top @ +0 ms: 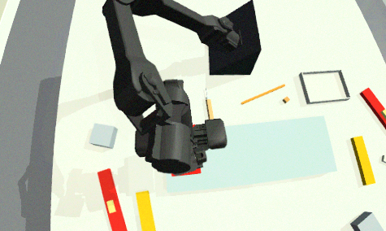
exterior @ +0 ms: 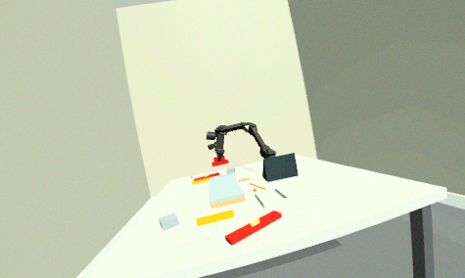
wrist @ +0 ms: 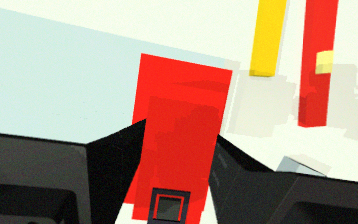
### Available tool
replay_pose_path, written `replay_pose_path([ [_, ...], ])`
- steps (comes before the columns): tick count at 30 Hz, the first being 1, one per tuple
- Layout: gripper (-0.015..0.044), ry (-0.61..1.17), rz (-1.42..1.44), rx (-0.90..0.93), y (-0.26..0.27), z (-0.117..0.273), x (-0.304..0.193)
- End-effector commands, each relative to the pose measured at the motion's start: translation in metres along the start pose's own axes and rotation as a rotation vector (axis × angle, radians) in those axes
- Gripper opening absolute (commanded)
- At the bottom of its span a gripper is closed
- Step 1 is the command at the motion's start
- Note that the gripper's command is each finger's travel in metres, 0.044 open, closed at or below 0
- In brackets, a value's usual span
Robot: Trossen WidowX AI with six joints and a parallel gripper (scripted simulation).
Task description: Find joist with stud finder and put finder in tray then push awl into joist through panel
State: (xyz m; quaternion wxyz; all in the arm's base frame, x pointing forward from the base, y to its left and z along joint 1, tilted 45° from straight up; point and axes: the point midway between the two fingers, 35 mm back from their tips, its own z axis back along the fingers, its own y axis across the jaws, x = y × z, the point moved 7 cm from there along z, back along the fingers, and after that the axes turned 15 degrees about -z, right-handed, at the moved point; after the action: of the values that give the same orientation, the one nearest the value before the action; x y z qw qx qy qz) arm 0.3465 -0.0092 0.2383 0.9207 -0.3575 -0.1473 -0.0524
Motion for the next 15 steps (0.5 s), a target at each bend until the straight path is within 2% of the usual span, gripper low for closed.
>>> replay_pose_path([
  [1,0.0,-0.015,0.043,0.032,0.019,0.006,0.004],
  [15,0.0,-0.022,0.404,0.207,0.153,0.017,-0.008],
])
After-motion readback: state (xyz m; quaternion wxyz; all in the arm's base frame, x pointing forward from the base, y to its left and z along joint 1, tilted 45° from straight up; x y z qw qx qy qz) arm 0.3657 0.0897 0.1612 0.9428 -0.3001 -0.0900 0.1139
